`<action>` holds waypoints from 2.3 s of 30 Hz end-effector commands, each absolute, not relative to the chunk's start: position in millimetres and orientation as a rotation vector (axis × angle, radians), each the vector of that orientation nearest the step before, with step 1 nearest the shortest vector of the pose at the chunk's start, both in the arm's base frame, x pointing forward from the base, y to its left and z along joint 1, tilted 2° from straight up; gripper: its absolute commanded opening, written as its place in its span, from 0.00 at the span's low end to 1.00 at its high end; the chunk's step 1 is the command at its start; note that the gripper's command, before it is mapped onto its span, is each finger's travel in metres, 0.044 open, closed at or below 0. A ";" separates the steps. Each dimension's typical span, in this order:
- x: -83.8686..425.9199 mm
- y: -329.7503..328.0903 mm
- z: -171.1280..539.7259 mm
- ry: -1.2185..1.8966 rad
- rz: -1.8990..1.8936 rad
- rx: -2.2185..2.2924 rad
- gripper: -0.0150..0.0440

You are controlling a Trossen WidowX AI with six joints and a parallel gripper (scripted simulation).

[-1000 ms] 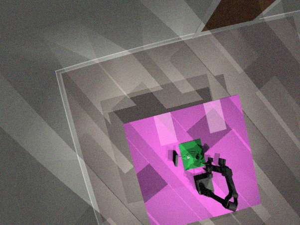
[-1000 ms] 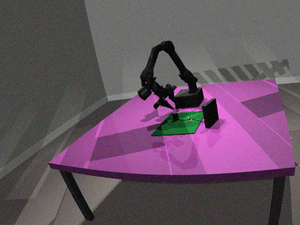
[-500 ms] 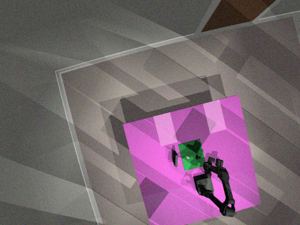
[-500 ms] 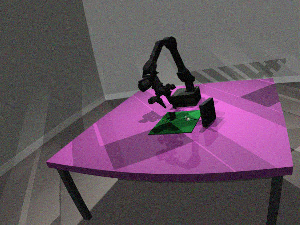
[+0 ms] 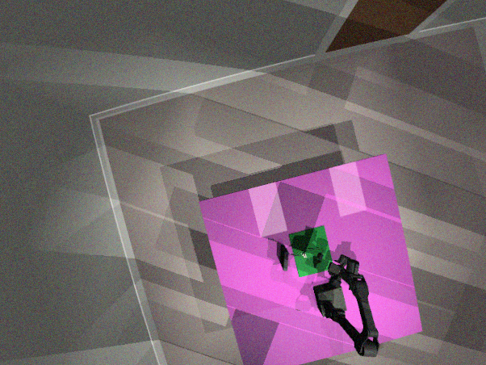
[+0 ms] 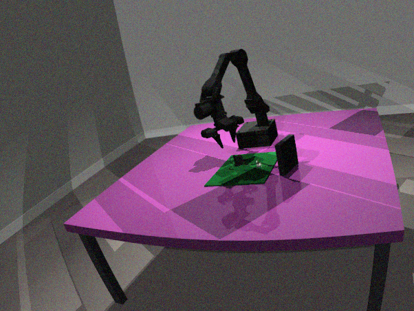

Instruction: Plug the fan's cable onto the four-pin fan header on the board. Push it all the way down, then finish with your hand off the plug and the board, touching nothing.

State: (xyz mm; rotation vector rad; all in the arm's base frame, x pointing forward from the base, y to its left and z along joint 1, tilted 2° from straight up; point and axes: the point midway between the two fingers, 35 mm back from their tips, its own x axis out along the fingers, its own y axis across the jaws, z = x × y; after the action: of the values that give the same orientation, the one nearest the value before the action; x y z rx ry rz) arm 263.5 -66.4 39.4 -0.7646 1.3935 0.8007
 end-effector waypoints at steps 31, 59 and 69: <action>297.7 -0.1 129.6 1.471 -0.456 0.442 1.00; 303.9 -2.8 12.5 1.471 -0.456 0.442 1.00; 304.6 -3.2 -3.9 1.471 -0.456 0.442 1.00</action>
State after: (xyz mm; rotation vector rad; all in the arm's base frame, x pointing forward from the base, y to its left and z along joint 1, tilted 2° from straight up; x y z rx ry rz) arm 308.4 -2.3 4.4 0.4506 1.4569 -0.4494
